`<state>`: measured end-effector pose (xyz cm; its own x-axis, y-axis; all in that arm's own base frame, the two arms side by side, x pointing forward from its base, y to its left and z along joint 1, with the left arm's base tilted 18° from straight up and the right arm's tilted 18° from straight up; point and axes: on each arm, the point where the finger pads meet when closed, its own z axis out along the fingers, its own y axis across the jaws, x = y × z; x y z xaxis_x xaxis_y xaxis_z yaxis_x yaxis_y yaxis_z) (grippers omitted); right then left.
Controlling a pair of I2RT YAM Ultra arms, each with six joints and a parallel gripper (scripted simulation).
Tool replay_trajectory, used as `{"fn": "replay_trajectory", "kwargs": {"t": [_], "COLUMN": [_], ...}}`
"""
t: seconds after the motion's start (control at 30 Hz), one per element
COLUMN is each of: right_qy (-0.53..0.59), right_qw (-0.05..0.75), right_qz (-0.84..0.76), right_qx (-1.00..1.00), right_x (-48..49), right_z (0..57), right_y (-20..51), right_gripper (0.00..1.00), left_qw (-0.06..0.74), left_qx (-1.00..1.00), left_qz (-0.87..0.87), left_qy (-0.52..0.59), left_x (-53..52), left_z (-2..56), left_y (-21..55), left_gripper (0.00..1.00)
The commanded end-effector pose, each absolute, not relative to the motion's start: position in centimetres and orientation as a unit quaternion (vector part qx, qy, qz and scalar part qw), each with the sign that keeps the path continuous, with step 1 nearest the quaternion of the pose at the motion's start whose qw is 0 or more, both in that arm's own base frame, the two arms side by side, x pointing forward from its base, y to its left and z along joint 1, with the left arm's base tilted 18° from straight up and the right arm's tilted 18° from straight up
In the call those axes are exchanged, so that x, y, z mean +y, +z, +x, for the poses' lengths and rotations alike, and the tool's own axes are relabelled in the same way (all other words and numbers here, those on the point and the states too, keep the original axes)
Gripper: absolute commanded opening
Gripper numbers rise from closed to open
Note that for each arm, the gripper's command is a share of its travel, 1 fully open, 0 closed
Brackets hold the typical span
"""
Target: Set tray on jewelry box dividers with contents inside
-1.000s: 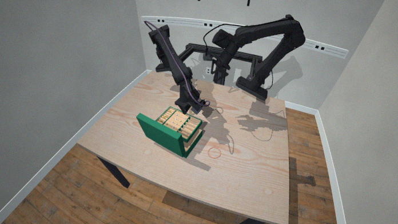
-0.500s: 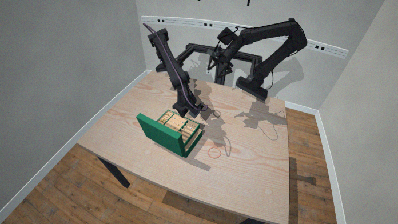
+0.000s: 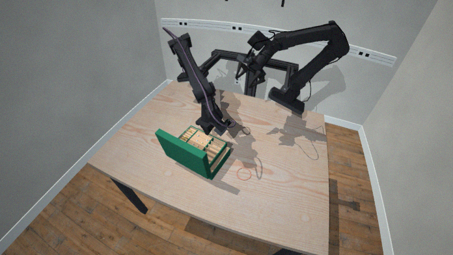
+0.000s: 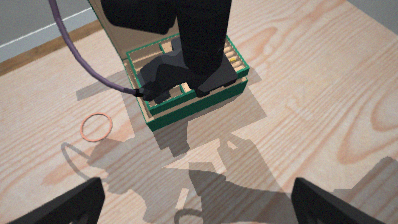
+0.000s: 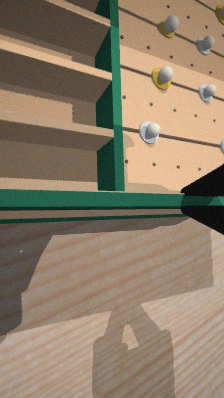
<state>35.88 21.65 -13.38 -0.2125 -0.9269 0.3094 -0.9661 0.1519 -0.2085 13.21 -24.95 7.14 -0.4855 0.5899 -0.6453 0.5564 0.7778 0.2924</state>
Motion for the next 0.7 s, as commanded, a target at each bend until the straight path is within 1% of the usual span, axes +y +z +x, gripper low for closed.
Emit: {"fn": "replay_trajectory", "kwargs": {"t": [0.0, 0.67], "right_qy": [0.189, 0.19], "right_qw": [0.032, 0.017], "right_qz": [0.631, 0.628], "right_qx": [-0.752, -0.754], "right_x": [23.8, 22.3], "right_z": [37.2, 37.4], "right_y": [-11.9, -13.4], "right_gripper": [0.0, 0.0], "left_qw": [0.392, 0.394], "left_qx": [0.858, 0.859], "left_qz": [0.332, 0.326], "left_qy": [0.021, 0.017], "left_x": [-25.1, -25.3], "left_z": [13.1, 13.2], "left_y": [7.6, 7.7], "left_gripper": [1.0, 1.0]}}
